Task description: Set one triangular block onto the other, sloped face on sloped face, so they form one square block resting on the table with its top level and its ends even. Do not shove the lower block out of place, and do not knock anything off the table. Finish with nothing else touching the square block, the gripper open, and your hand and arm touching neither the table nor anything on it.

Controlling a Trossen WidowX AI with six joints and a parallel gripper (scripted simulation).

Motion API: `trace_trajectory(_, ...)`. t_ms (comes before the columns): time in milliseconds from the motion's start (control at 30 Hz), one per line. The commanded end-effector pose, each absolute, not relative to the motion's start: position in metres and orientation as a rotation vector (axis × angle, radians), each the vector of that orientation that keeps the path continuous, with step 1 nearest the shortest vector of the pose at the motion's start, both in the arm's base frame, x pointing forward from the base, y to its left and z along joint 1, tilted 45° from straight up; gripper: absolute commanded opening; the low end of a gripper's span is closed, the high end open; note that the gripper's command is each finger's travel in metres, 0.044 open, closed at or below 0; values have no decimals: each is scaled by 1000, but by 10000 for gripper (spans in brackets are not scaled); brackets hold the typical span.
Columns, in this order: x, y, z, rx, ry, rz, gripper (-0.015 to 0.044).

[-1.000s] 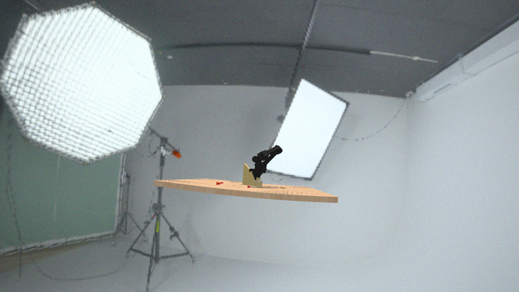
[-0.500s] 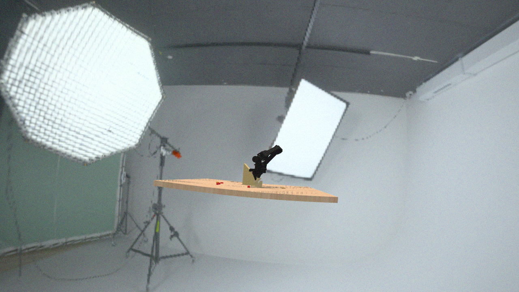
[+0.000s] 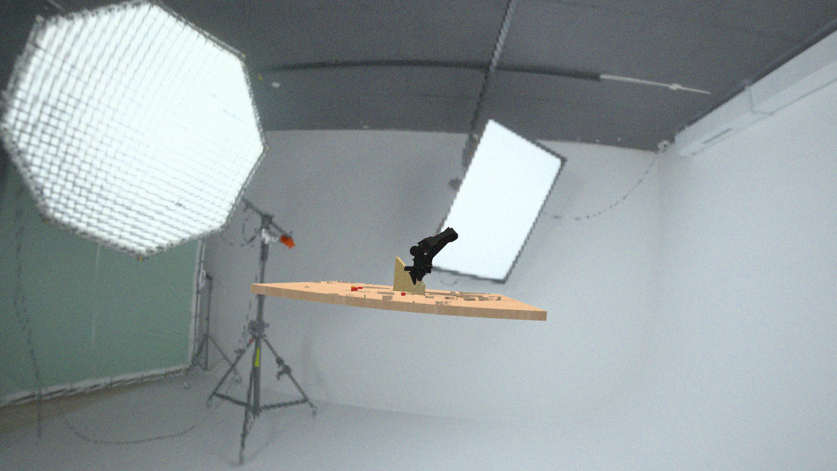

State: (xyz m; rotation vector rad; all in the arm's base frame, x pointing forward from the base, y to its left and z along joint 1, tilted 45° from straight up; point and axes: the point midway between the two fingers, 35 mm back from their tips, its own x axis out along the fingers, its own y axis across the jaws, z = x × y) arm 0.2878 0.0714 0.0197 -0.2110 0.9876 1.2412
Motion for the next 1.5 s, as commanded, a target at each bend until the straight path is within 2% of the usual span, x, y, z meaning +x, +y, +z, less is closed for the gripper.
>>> trace_trajectory(0, 288, 73, 19, -205, 988, 1238, 0)
trace_trajectory(1467, 291, 87, 14, -200, 986, 1235, 0)
